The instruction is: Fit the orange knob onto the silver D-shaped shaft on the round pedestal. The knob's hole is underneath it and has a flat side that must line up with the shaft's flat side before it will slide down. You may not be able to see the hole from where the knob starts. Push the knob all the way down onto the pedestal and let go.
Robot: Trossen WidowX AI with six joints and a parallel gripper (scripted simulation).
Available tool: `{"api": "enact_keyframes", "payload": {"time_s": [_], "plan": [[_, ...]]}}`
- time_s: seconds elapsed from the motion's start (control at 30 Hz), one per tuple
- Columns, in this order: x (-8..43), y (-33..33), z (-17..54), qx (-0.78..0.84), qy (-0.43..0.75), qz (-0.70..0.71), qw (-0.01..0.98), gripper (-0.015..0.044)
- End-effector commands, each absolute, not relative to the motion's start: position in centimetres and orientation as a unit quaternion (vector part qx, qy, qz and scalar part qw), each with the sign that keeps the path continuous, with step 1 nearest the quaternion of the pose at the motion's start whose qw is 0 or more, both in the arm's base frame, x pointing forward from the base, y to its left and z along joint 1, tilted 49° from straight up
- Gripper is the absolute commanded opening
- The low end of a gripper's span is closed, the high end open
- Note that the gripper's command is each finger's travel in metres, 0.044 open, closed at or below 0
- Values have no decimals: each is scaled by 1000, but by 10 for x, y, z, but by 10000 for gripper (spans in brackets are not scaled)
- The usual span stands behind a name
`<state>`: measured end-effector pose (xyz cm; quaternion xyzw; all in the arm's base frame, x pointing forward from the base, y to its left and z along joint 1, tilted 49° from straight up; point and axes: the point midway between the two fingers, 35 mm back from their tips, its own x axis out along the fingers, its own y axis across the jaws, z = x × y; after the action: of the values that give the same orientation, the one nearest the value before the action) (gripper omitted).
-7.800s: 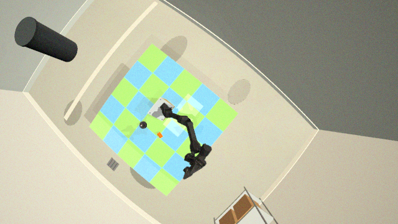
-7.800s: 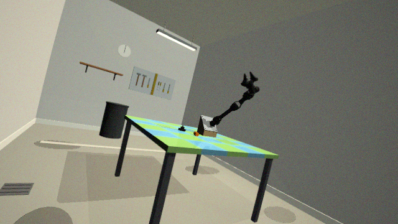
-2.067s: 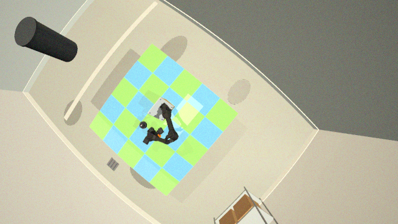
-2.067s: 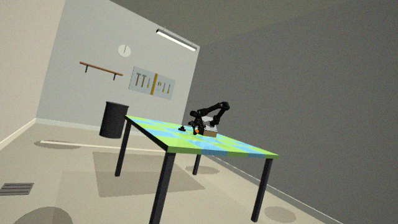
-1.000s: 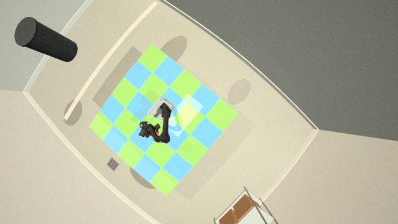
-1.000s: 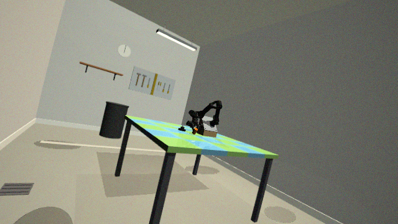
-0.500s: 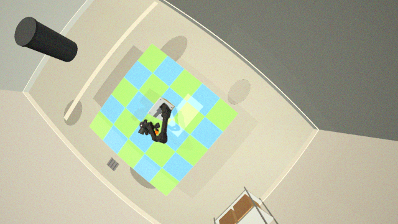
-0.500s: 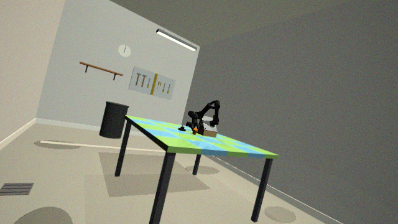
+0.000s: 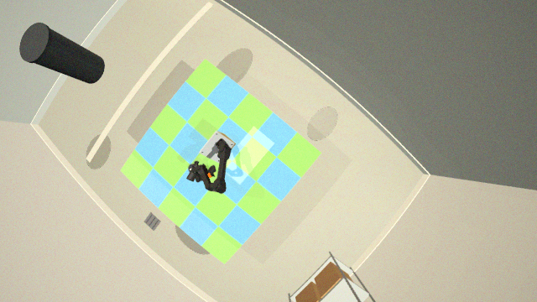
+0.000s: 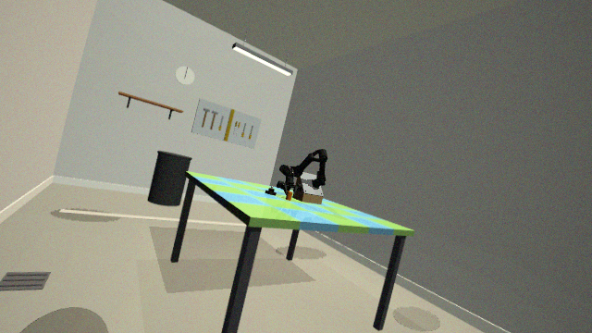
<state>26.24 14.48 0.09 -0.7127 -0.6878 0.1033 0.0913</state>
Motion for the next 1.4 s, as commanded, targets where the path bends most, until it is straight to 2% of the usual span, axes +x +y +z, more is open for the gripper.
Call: {"api": "enact_keyframes", "payload": {"time_s": [0.0, 0.27, 0.5, 1.03, 1.37], "plan": [[263, 145, 1, -713, -688, 103, 90, 260], [263, 145, 1, -713, -688, 103, 90, 260], [263, 145, 1, -713, -688, 103, 90, 440], [269, 125, -12, -732, -662, 136, 87, 440], [269, 104, 3, -733, -660, 145, 74, 440]]}}
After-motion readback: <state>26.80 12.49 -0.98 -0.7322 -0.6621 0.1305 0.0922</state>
